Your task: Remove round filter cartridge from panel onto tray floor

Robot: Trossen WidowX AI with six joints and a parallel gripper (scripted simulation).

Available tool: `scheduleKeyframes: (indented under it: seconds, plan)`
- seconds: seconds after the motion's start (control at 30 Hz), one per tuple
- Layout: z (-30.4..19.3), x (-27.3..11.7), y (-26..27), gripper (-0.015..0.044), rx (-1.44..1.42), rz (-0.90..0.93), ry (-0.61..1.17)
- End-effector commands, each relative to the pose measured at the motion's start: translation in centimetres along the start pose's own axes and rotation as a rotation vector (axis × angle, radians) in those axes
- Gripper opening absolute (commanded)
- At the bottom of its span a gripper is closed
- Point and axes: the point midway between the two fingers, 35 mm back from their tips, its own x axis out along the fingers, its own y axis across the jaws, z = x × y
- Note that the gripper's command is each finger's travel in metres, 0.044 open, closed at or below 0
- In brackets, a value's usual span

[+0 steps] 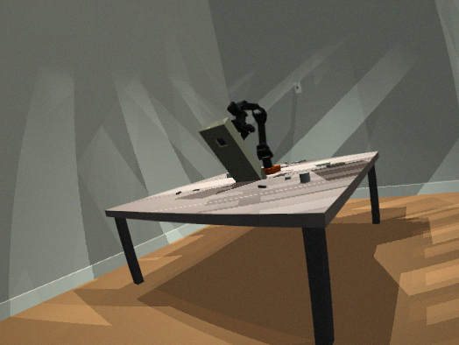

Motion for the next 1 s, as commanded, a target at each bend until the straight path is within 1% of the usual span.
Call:
scheduleKeyframes:
  seconds: [0.0, 0.13, 0.77, 0.97]
  plan:
    - [1.4, -0.7, 0.0, 0.0000, 0.000, 0.000, -0.025]
    - [1.6, -1.3, 0.0, 0.0000, 0.000, 0.000, -0.025]
    - [1.7, -9.5, 0.0, 0.0000, 0.000, 0.000, -0.020]
    - [1.9, -9.1, -1.3, 0.0000, 0.000, -0.001, -0.014]
